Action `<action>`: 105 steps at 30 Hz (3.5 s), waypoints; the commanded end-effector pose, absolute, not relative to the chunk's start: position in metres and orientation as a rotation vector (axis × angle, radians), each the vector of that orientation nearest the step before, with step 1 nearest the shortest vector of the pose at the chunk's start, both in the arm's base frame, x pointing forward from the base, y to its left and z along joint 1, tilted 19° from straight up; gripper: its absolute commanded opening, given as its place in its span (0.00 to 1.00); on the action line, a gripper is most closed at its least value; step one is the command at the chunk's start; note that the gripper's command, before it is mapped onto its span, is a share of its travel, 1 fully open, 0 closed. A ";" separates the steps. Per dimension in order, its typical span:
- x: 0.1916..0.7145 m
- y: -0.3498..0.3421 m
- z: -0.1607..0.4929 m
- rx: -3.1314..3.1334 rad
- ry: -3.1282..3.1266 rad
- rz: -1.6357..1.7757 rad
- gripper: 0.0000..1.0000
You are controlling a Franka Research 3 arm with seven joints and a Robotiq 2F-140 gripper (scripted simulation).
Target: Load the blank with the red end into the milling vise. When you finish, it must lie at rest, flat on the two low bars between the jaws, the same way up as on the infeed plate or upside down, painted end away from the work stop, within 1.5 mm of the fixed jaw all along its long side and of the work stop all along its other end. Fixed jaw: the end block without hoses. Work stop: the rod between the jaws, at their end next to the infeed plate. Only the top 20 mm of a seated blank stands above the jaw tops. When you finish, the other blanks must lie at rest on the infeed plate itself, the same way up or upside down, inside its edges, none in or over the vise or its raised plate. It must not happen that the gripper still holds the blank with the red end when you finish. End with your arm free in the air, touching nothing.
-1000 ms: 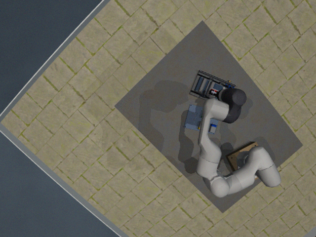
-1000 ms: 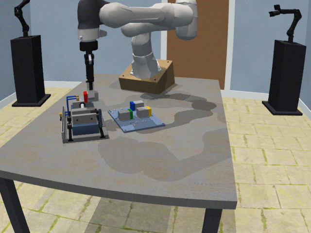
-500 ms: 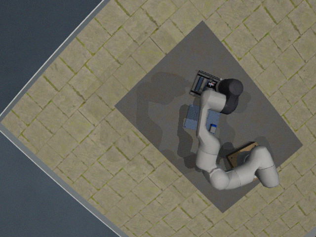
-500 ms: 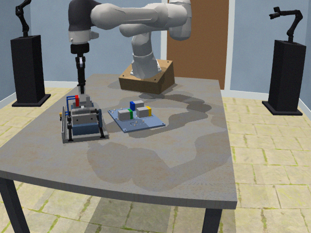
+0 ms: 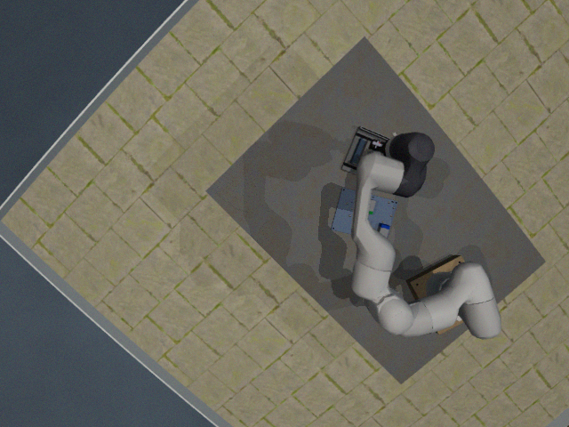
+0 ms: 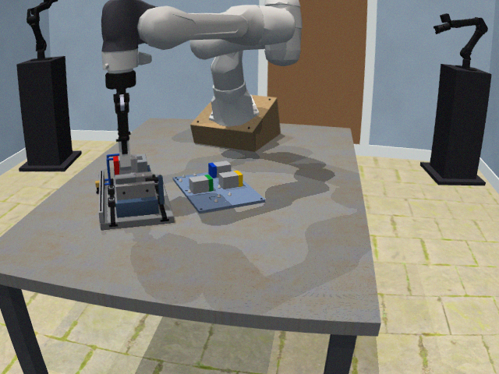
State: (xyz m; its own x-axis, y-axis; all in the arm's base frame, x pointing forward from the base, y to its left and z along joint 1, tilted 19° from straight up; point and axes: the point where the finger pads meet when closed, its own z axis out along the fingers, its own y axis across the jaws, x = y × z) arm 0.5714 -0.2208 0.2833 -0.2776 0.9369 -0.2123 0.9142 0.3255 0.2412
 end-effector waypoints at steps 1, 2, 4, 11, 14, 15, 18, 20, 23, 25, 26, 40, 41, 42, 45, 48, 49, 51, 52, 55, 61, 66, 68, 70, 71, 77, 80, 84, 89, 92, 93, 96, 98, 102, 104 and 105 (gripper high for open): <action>0.573 -0.221 0.284 1.671 2.270 0.110 0.00; 0.573 -0.221 0.284 1.671 2.270 0.110 0.00; 0.569 -0.219 0.283 1.663 2.277 0.106 0.00; 0.565 -0.216 0.281 1.671 2.270 0.110 0.00; 0.565 -0.216 0.281 1.671 2.270 0.110 0.00; 0.565 -0.216 0.281 1.671 2.270 0.110 0.00; 0.565 -0.216 0.281 1.671 2.270 0.110 0.00; 0.564 -0.215 0.279 1.668 2.278 0.110 0.00; 0.562 -0.215 0.281 1.670 2.272 0.110 0.00; 0.561 -0.214 0.281 1.671 2.270 0.110 0.00; 0.561 -0.214 0.281 1.671 2.270 0.110 0.00; 0.559 -0.214 0.280 1.671 2.271 0.111 0.00; 0.558 -0.214 0.281 1.671 2.270 0.110 0.00; 0.558 -0.214 0.281 1.671 2.270 0.110 0.00; 0.558 -0.214 0.281 1.671 2.270 0.110 0.00; 0.558 -0.214 0.281 1.671 2.270 0.110 0.00; 0.558 -0.214 0.281 1.671 2.270 0.110 0.00; 0.558 -0.214 0.281 1.671 2.270 0.110 0.00; 0.558 -0.214 0.281 1.671 2.270 0.110 0.00; 0.558 -0.213 0.279 1.673 2.271 0.113 0.00; 0.556 -0.213 0.281 1.671 2.270 0.110 0.00; 0.556 -0.213 0.281 1.671 2.270 0.110 0.00; 0.556 -0.213 0.281 1.671 2.270 0.110 0.00; 0.556 -0.213 0.281 1.671 2.270 0.110 0.00; 0.559 -0.213 0.272 1.675 2.270 0.114 0.00; 0.565 -0.216 0.249 1.671 2.270 0.110 0.00; 0.565 -0.216 0.249 1.671 2.270 0.110 0.00; 0.565 -0.216 0.249 1.671 2.270 0.110 0.00; 0.564 -0.215 0.249 1.676 2.272 0.111 0.00; 0.565 -0.217 0.251 1.671 2.270 0.110 0.00; 0.565 -0.217 0.251 1.671 2.270 0.110 0.00; 0.565 -0.217 0.251 1.671 2.270 0.110 0.00; 0.565 -0.217 0.251 1.671 2.270 0.110 0.00; 0.565 -0.217 0.251 1.671 2.270 0.110 0.00; 0.565 -0.217 0.251 1.671 2.270 0.110 0.00; 0.564 -0.216 0.250 1.680 2.271 0.110 0.00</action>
